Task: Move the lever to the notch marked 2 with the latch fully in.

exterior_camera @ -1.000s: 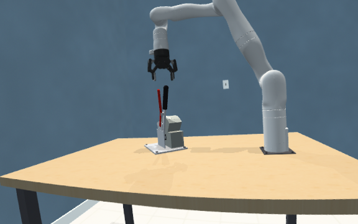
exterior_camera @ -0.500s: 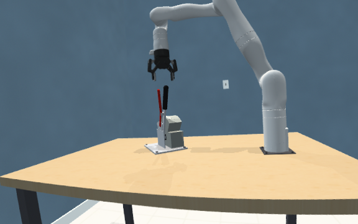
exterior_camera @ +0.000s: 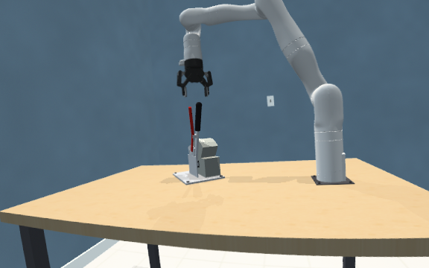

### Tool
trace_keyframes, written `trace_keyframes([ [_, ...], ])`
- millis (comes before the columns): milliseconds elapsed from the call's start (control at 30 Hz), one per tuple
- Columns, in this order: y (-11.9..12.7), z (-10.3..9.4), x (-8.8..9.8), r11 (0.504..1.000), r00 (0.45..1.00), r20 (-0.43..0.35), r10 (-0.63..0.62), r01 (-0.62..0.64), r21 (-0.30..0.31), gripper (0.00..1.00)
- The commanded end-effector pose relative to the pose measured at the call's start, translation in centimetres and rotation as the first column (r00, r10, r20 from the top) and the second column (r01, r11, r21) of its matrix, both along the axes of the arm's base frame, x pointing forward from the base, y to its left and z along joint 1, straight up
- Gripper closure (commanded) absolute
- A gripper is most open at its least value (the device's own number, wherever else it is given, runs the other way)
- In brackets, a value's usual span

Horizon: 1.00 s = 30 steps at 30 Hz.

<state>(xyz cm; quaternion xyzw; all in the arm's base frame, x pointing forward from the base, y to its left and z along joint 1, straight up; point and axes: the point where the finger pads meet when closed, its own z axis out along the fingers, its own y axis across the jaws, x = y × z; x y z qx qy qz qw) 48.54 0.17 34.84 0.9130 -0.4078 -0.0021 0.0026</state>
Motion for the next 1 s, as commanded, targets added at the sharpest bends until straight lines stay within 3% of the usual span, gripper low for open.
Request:
trace_keyframes([
  [0, 0.00, 0.09, 0.01, 1.000, 1.000, 0.002, 0.000, 0.000, 0.000, 0.02],
  [967, 0.00, -0.40, 0.01, 1.000, 1.000, 0.002, 0.000, 0.000, 0.000, 0.02],
])
